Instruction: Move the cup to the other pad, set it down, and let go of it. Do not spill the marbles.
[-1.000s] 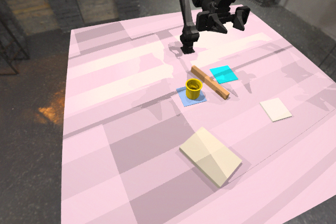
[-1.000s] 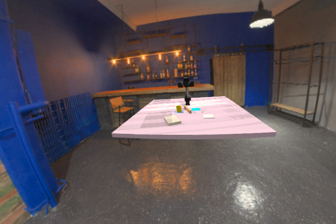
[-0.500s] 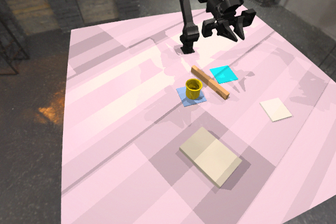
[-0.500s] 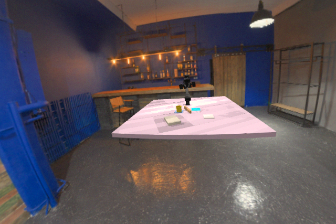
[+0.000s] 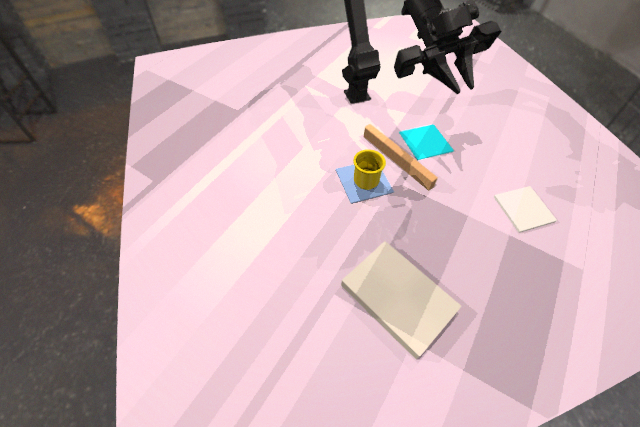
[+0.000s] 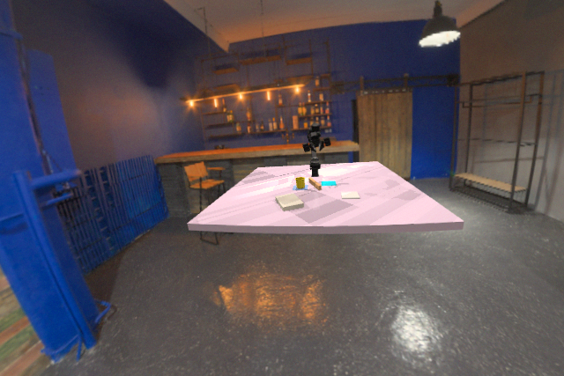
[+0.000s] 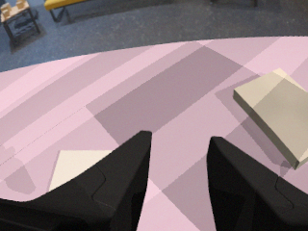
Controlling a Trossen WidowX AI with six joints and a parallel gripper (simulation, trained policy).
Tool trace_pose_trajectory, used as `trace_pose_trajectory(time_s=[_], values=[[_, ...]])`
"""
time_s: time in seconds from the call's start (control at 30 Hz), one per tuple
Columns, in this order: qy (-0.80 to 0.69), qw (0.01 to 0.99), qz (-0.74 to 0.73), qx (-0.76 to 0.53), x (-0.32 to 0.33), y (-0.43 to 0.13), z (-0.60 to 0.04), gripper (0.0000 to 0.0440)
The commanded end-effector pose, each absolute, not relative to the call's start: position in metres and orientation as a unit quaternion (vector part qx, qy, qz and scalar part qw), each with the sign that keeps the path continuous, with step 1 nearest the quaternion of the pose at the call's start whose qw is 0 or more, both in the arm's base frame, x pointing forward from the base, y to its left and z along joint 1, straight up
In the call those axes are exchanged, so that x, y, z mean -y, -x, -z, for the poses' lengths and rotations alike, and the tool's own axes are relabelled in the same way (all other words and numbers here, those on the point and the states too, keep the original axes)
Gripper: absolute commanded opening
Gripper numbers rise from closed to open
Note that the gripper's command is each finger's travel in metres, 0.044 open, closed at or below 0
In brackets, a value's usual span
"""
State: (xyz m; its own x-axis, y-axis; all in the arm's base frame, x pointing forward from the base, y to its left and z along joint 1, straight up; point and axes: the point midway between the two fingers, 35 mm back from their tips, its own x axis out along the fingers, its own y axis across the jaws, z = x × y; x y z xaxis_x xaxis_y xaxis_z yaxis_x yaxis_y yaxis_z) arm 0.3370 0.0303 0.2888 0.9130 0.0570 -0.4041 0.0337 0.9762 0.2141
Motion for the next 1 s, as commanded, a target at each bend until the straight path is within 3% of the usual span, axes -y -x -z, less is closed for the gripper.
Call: trace_pose_trajectory(time_s=[0.0, 0.97], values=[[-0.116, 0.966, -0.001, -0.23, -0.032, -0.339, -0.285, 0.0108], [-0.113, 0.882, 0.047, -0.456, -0.037, -0.337, -0.242, 0.0131]])
